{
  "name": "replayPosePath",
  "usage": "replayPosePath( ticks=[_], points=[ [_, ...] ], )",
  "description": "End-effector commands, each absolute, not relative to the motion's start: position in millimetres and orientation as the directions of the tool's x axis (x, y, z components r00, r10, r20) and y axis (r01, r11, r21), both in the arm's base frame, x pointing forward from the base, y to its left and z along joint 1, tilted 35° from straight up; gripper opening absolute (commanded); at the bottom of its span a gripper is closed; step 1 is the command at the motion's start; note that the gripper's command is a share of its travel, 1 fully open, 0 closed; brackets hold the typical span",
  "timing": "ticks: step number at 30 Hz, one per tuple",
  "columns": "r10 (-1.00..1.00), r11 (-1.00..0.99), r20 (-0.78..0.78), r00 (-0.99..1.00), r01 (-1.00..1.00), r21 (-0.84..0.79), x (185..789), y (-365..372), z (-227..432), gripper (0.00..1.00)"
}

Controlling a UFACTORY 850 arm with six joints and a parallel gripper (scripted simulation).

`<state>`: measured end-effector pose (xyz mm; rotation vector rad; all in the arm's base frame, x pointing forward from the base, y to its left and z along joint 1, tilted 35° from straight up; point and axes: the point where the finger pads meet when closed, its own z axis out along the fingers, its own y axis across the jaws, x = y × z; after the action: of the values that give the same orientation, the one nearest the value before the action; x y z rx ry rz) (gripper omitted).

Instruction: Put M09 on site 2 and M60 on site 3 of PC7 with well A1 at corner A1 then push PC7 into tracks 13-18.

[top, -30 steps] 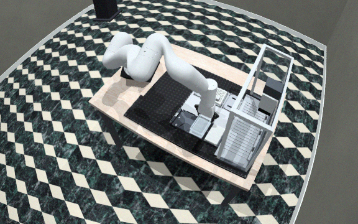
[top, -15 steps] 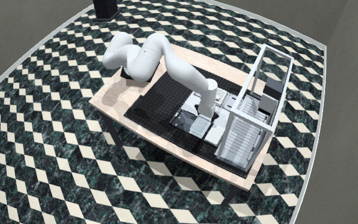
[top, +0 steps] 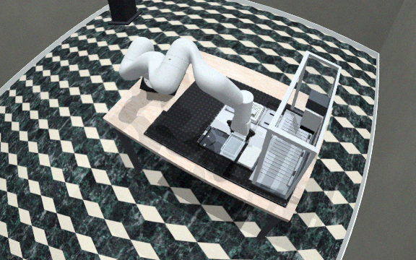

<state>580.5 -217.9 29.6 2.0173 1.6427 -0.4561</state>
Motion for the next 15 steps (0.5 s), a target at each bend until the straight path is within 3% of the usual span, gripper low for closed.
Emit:
replayPosePath(
  ticks=[1, 15],
  points=[
    [0.809, -0.151, -0.546, 0.218, 0.975, 0.166, 581.6, -216.5, 29.4, 1.0],
    [0.809, -0.151, -0.546, 0.218, 0.975, 0.166, 581.0, -209.8, 39.0, 1.0]
  ],
)
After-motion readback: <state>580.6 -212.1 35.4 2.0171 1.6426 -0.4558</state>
